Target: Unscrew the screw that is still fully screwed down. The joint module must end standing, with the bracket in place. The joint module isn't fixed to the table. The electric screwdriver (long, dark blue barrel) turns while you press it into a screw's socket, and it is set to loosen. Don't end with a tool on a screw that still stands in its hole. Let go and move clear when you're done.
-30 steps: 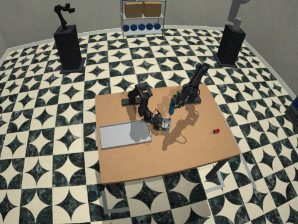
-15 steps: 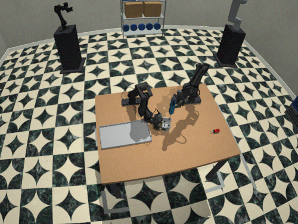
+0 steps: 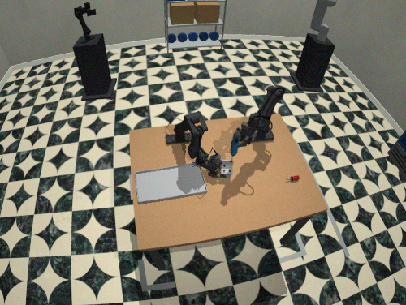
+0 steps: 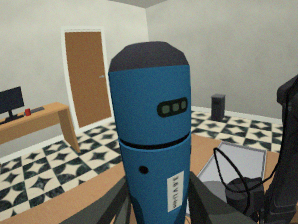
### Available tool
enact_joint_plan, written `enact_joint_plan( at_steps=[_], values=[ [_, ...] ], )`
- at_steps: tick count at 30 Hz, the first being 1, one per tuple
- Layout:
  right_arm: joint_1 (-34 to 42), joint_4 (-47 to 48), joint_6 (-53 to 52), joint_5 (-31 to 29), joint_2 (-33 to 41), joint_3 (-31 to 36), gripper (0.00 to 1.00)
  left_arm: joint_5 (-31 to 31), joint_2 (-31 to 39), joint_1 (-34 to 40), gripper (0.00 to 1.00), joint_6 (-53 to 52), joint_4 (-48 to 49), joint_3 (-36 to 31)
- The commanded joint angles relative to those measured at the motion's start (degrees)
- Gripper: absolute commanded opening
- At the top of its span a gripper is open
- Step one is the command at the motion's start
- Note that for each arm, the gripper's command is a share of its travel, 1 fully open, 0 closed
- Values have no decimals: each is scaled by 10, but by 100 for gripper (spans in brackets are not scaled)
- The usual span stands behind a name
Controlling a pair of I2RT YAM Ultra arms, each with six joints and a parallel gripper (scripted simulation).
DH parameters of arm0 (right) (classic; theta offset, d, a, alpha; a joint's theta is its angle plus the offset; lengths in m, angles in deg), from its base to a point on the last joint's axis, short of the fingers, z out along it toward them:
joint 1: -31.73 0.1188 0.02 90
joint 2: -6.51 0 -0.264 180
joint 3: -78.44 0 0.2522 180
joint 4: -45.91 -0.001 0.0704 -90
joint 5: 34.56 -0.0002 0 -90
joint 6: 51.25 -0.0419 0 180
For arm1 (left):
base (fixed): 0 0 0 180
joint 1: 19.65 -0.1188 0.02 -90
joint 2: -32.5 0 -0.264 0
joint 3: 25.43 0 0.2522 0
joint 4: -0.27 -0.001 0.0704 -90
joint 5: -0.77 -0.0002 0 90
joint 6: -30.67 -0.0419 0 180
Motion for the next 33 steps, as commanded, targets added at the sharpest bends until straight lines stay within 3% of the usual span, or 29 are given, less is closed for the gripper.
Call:
enact_joint_plan(
  at_steps=[1, 21, 30, 33],
  values=[
    [7, -9, 1, 1, -12, -16, 59, -1, 30, -5, 42, 1, 31, 15],
    [7, -9, 1, 1, -12, -16, 59, -3, 81, -7, 42, 2, 6, -35],
    [7, -9, 1, 1, -12, -16, 59, -4, 102, -7, 42, 1, -4, -22],
    [7, -9, 1, 1, -12, -16, 59, -4, 109, -7, 42, 2, -9, -49]
  ],
)
